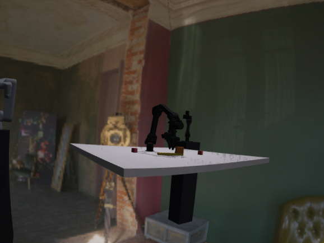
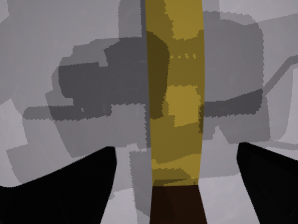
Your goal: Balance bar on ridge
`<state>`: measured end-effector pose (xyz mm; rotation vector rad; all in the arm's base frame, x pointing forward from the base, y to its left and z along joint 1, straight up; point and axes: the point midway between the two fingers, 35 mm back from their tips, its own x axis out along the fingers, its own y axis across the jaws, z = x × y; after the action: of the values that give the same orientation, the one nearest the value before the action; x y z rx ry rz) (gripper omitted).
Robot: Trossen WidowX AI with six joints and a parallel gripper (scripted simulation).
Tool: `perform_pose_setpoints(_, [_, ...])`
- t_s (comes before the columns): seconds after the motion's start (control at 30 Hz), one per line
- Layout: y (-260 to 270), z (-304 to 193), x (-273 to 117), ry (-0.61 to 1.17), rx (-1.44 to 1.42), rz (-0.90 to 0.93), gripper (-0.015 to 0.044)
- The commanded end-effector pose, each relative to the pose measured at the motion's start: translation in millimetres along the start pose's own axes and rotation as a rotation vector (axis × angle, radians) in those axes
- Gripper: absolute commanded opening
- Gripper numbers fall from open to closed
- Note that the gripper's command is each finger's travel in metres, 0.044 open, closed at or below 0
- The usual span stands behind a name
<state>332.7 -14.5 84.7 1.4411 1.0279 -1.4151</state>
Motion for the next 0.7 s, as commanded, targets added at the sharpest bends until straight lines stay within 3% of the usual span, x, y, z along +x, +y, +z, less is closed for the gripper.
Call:
perform_pose_setpoints(0.0, [-1.5, -0.6, 11.1, 0.006, 0.005, 0.001, 0.0315])
perform_pose_setpoints(0.67, [-1.6, -0.7, 36.6, 0.006, 0.005, 0.001, 0.0315])
